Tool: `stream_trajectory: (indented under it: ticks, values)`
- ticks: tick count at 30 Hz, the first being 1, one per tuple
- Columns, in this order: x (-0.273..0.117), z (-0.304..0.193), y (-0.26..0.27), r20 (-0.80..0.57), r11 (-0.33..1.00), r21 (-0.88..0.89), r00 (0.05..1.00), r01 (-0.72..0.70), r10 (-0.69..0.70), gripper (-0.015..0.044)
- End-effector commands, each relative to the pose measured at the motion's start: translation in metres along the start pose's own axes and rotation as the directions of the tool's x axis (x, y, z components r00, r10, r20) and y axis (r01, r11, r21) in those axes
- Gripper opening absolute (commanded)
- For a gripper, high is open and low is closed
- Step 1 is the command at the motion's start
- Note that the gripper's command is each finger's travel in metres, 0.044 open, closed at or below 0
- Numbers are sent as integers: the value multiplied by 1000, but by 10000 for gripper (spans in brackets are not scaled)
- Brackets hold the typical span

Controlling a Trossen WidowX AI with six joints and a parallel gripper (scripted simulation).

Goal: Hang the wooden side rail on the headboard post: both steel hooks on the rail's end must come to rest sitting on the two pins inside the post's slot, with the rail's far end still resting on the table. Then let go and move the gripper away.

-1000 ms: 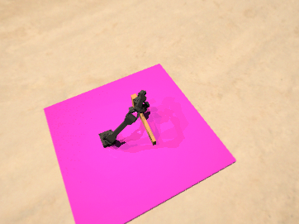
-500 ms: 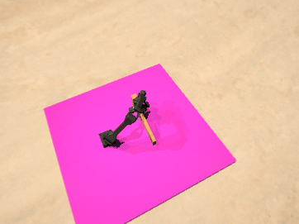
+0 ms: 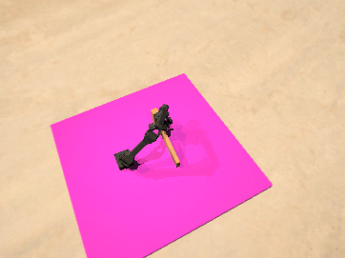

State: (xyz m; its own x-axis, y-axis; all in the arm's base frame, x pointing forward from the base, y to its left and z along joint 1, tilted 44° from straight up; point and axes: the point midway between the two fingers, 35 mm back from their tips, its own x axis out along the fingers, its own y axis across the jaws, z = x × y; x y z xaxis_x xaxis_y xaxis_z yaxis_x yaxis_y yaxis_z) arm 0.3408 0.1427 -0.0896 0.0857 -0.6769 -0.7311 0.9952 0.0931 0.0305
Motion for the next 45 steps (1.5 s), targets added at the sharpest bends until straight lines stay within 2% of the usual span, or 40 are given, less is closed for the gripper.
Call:
stream_trajectory:
  ticks: [1,33,45]
  values:
    - [-1,-3,-1,-9,1000,-4,1000,-4,4,0]
    - [4,-3,-1,-8,1000,-4,1000,-4,4,0]
    - [3,-1,-1,-1,1000,-3,1000,0,0,315]
